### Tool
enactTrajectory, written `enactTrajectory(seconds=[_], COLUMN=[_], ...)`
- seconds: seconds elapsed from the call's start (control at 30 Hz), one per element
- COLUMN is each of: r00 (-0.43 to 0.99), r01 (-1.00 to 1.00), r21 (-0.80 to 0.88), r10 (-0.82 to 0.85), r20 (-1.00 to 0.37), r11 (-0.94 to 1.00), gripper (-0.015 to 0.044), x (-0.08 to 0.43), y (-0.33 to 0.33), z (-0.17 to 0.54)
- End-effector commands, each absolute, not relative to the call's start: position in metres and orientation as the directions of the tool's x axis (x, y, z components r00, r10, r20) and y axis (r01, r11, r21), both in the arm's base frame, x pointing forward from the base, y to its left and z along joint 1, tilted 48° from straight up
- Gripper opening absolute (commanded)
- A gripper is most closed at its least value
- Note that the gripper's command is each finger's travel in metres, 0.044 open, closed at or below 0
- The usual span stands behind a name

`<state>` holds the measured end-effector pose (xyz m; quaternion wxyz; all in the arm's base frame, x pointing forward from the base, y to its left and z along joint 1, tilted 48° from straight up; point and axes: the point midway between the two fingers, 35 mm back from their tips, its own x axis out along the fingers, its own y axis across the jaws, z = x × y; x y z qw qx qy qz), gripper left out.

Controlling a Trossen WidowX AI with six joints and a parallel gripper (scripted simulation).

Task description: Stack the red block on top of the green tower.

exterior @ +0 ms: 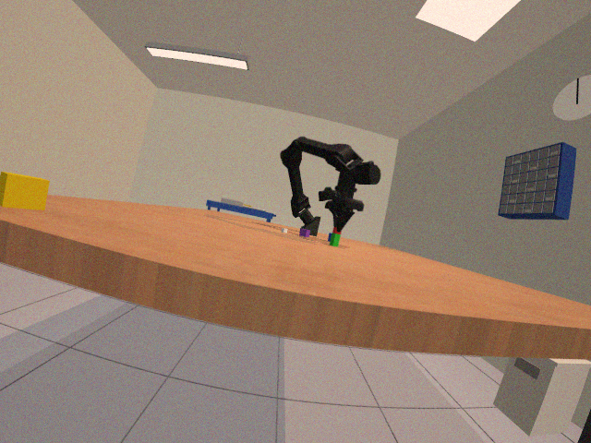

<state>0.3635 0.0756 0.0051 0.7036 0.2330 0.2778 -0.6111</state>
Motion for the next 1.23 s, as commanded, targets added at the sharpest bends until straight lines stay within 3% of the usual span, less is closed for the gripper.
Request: enactTrajectory(seconds=[0.0, 0.03, 0.6, 1.2], r00=[0.101, 0.101, 0.098, 0.098], r01=[0.989, 0.989, 0.989, 0.989], r21=[-0.013, -0.013, -0.013, -0.013], r10=[-0.732, -0.732, -0.731, -0.731], r20=[-0.673, -0.674, -0.675, -0.675], r11=[0.148, 0.148, 0.145, 0.145], gripper=[0.0000, 0.0000, 0.0440, 0.0440], x=[0.3640, 0.3639, 0.3635, 0.3635], y=[0.0762, 0.0776, 0.0757, 0.0757], z=[0.0066, 0.0078, 0.0054, 0.0054])
